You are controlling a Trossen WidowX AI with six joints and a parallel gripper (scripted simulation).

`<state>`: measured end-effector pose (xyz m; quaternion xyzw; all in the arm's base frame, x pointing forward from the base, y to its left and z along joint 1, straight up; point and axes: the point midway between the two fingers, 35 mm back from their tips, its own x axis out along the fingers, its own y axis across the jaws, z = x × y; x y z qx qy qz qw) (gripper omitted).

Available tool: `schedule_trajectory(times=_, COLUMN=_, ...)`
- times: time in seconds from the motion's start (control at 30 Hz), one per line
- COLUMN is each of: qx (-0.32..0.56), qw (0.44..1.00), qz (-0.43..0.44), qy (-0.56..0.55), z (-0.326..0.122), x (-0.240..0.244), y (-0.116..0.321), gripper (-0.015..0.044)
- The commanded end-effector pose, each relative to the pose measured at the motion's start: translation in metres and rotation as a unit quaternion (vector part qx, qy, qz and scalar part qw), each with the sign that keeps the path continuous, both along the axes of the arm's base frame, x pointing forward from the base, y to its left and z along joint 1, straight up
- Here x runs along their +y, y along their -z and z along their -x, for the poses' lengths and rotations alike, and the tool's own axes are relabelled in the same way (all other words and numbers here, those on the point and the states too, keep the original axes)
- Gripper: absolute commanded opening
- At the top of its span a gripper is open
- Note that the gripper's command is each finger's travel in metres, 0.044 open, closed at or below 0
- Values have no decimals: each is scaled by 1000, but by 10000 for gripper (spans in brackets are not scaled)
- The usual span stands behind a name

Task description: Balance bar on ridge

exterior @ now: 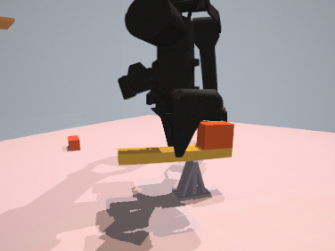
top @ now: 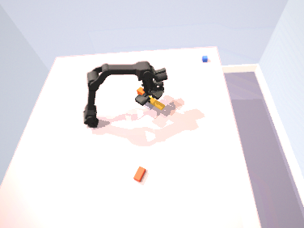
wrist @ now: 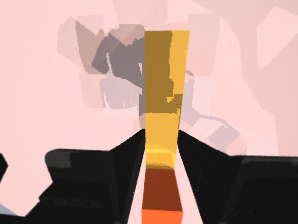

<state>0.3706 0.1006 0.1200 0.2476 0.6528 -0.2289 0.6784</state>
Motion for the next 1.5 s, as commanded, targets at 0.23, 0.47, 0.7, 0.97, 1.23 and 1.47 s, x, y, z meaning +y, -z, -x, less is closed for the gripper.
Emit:
schedule_trajectory(times=0.23, qx=5, qw=1000, qz=2, qy=1, z=1, x=-1, y=6, gripper=0)
schedule_trajectory(times=0.47, qx=5, qw=1000, qz=2, qy=1, z=1, x=-1, y=6, gripper=0)
schedule_trajectory(times=0.7, qx=5, qw=1000, qz=2, qy=1, z=1, x=-1, y=3, gripper=0)
schedule_trajectory(times=0.97, qx=5, qw=1000, qz=2, qy=1, z=1, x=-1, y=1, gripper=0)
schedule_trajectory(times=1.23, qx=1, qw=1000, qz=0, qy=1, z=1, x=-1, y=0, gripper=0)
schedule_trajectory(times=1.47, qx=1, qw=1000, qz=0, qy=1, z=1, x=-1, y=0, gripper=0)
